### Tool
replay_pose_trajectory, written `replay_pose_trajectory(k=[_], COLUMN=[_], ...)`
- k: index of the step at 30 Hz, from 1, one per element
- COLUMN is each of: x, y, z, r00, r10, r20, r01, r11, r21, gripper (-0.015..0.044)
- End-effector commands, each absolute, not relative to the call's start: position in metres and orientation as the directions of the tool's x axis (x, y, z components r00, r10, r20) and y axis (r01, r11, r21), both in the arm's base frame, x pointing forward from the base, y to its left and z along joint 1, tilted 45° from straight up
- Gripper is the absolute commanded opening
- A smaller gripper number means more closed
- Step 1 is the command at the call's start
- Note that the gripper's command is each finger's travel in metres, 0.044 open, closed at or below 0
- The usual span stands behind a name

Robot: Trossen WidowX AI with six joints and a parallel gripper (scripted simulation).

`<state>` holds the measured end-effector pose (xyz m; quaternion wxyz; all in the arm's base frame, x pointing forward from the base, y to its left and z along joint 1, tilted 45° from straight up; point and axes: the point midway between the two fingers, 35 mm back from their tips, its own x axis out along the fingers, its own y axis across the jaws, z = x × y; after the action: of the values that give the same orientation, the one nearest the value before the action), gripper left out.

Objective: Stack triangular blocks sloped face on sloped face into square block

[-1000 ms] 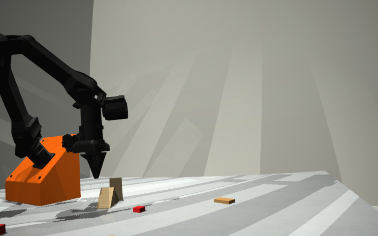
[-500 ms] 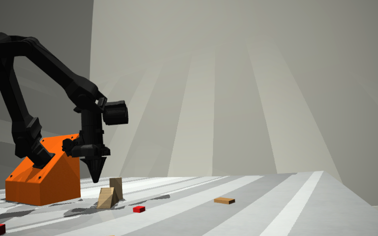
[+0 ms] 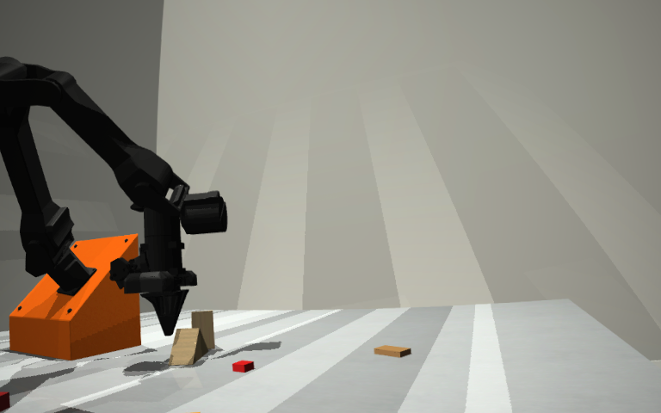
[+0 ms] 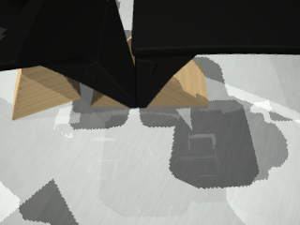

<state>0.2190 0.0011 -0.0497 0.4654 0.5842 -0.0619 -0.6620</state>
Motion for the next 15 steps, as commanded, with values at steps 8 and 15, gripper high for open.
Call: replay_pose_trajectory(k=[8,15], x=[0.218,0.22], y=[-0.014,-0.015], z=[-0.062,-0.065], r00=[0.1,0.097], r10=[-0.7,-0.701], r20=[-0.707,-0.706], r01=[0.516,0.508], r11=[-0.571,-0.575], r21=[0.638,0.641], gripper=[0.0,0.0])
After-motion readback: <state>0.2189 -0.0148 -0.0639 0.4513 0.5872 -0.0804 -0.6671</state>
